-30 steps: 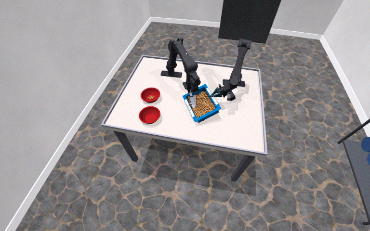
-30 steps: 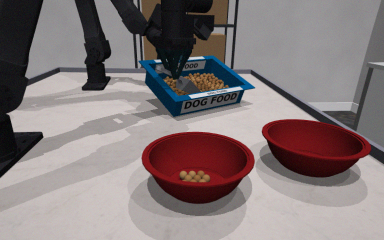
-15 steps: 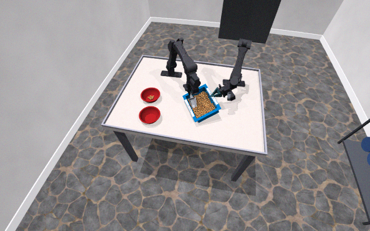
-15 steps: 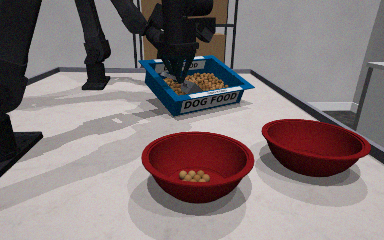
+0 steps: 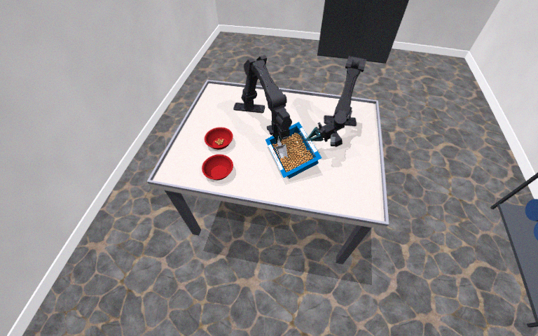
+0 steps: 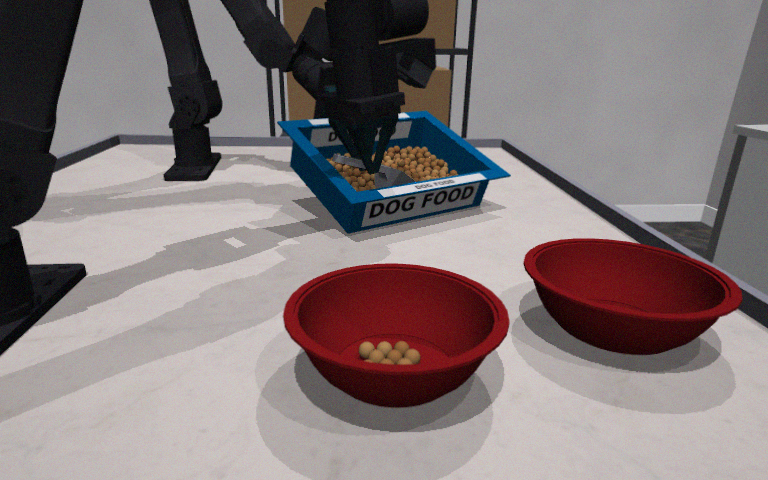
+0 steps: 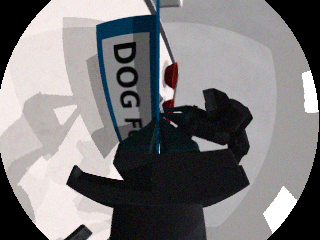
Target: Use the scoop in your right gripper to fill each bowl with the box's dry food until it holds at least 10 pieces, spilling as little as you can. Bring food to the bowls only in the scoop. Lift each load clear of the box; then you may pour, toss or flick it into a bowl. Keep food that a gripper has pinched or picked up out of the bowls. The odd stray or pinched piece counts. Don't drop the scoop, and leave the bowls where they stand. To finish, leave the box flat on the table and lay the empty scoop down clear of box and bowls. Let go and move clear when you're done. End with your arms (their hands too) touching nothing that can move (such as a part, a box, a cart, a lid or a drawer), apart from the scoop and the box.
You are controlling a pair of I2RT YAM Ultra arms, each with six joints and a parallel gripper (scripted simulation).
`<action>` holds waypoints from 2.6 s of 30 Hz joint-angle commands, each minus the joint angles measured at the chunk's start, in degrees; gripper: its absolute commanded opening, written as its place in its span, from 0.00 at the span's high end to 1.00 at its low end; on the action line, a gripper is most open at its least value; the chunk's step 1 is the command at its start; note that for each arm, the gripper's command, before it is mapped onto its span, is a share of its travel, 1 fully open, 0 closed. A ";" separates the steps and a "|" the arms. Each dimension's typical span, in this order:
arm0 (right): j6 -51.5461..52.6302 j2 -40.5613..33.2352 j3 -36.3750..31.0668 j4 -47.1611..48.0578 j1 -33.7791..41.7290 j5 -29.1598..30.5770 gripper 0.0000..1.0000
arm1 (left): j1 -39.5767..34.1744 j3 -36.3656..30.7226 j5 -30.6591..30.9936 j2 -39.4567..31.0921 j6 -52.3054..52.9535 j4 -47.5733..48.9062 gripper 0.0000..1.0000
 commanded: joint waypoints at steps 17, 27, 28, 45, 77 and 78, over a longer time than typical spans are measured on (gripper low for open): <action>-0.67 1.45 -4.84 14.16 -1.05 1.00 1.00 | 0.34 2.23 1.02 -2.34 1.28 2.87 1.00; -0.33 -1.26 -6.54 14.98 0.15 0.17 1.00 | 0.34 2.23 1.02 -2.34 1.28 2.87 1.00; -0.26 -1.37 -6.75 14.86 0.31 0.17 1.00 | 0.34 2.23 1.02 -2.34 1.28 2.87 1.00; -0.47 -1.52 -6.87 20.83 0.72 1.35 1.00 | 0.09 2.22 1.04 -2.33 1.27 2.89 1.00; -1.09 -15.99 -32.27 52.10 1.62 4.01 1.00 | 0.09 2.22 1.04 -2.33 1.27 2.89 1.00; -1.13 -16.36 -33.15 53.27 1.60 4.11 1.00 | 0.09 2.22 1.04 -2.33 1.27 2.89 1.00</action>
